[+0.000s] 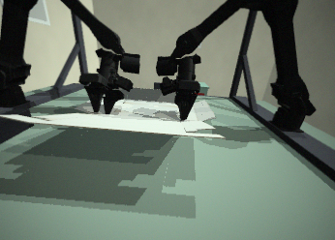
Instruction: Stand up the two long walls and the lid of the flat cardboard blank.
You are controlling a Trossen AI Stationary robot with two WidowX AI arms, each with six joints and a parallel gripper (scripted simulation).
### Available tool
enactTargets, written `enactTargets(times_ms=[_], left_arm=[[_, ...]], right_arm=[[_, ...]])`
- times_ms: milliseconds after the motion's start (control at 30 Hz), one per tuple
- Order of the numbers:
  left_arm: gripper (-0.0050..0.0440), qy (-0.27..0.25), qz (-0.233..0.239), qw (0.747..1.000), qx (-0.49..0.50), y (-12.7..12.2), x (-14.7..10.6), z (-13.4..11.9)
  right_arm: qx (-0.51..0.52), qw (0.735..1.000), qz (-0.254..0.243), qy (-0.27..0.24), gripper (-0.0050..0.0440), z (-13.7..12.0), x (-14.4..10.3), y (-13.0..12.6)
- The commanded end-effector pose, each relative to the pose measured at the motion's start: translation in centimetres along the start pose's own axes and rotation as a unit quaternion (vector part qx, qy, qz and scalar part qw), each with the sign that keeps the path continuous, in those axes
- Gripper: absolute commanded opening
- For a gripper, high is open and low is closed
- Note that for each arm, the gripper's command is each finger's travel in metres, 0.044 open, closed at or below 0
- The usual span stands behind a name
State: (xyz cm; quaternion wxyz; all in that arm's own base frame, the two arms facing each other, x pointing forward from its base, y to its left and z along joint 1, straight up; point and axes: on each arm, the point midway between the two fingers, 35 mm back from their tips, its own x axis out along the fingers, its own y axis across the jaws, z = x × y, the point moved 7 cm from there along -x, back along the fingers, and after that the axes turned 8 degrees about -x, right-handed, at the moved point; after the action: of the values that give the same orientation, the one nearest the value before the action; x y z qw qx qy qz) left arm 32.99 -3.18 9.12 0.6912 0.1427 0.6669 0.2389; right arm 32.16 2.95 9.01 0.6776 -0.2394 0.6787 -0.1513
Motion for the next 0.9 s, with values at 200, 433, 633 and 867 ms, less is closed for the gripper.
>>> enactTargets(times_ms=[200,433,633,867], left_arm=[[0.0341,-0.002,-0.015,1.0,-0.004,1.3,-1.3,0.5],[0.0341,-0.003,-0.022,1.0,-0.004,5.2,-2.7,1.0],[0.0341,-0.002,-0.022,1.0,-0.004,4.0,-3.5,0.9],[0.0173,0.043,-0.066,0.997,0.004,11.1,-2.0,1.8]], right_arm=[[0.001,1.0,0.016,-0.002,0.0334,0.2,-1.1,-1.4],[0.001,1.0,0.024,-0.001,0.0334,-0.5,-2.5,-5.4],[0.001,1.0,0.024,-0.002,0.0334,-0.4,-3.5,-4.3],[0.001,1.0,0.024,-0.002,0.0334,-0.4,-3.5,-4.3]])
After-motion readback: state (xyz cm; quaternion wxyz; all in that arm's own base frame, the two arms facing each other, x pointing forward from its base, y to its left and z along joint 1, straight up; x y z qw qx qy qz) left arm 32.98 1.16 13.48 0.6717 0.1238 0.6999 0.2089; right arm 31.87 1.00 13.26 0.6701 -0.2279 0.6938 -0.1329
